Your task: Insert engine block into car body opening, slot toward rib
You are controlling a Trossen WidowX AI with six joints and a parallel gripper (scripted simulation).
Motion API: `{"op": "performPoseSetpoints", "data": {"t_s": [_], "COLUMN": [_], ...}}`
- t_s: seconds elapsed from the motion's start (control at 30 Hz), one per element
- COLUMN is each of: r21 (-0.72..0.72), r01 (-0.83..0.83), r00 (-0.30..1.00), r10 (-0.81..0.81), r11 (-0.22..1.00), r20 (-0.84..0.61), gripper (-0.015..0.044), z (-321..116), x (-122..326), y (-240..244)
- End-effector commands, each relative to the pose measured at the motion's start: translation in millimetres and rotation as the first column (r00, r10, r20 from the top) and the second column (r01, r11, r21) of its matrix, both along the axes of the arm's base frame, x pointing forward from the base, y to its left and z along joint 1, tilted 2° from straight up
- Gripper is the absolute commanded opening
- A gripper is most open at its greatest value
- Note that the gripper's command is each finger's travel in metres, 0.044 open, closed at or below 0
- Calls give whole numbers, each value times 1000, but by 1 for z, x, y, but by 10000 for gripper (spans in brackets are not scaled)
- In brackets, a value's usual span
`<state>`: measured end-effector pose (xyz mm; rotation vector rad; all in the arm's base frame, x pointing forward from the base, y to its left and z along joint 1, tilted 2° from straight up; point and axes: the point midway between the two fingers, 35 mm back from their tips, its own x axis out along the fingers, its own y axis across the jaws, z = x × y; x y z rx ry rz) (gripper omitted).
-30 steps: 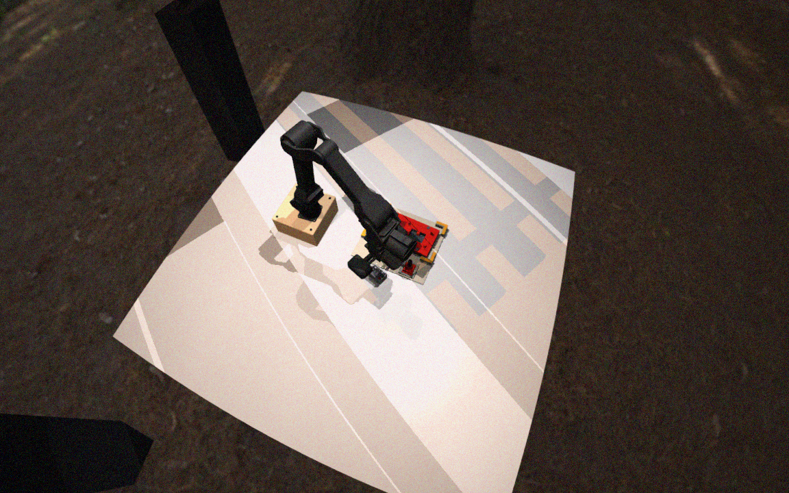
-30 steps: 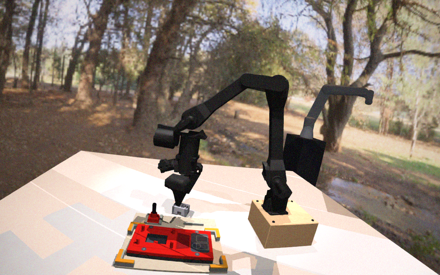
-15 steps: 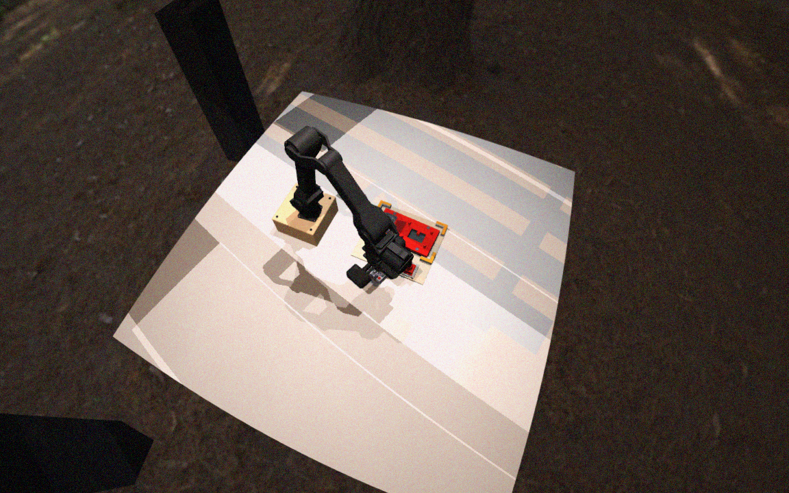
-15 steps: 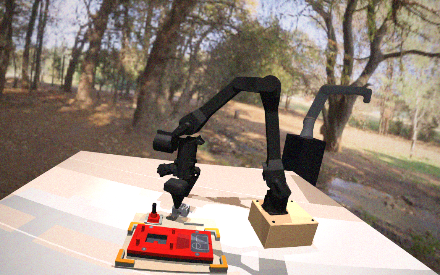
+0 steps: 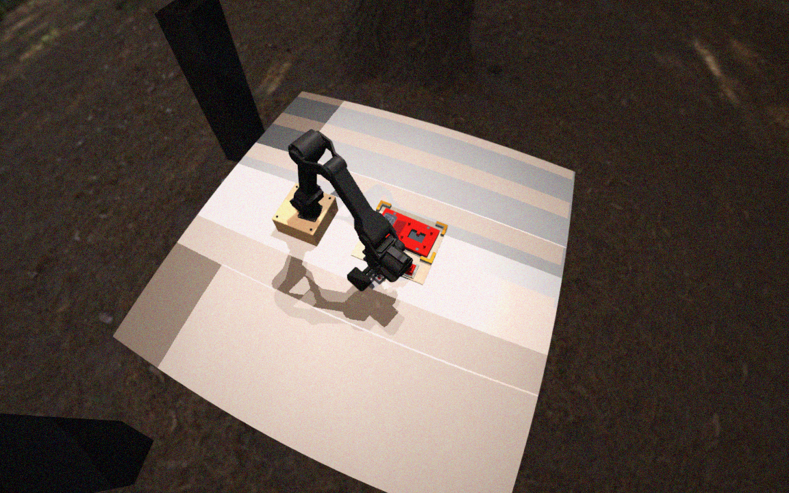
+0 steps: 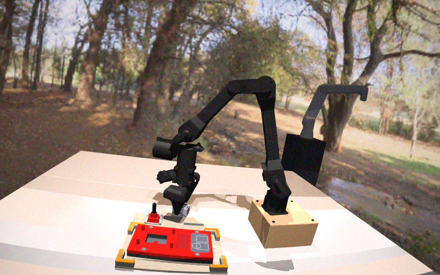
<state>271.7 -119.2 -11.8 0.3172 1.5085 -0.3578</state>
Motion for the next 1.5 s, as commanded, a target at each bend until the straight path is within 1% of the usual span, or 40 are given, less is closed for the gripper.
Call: {"op": "performPoseSetpoints", "data": {"t_s": [0.0, 0.27, 0.5, 0.63, 0.7, 1.47], "r21": [-3, -3, -3, 4, 11, 3], "r01": [-4, -4, -4, -20, -38, -18], "r00": [1000, 1000, 1000, 1000, 999, 1000], "r10": [4, 4, 4, 20, 38, 18], "r11": [1000, 1000, 1000, 1000, 999, 1000], "r20": [3, 3, 3, 8, 14, 8], "gripper": [361, 151, 105, 0, 0, 0], "z": [-1, -1, -1, 1, 4, 73], "x": [0, 0, 0, 2, 4, 7], "y": [0, 0, 0, 0, 0, 0]}}
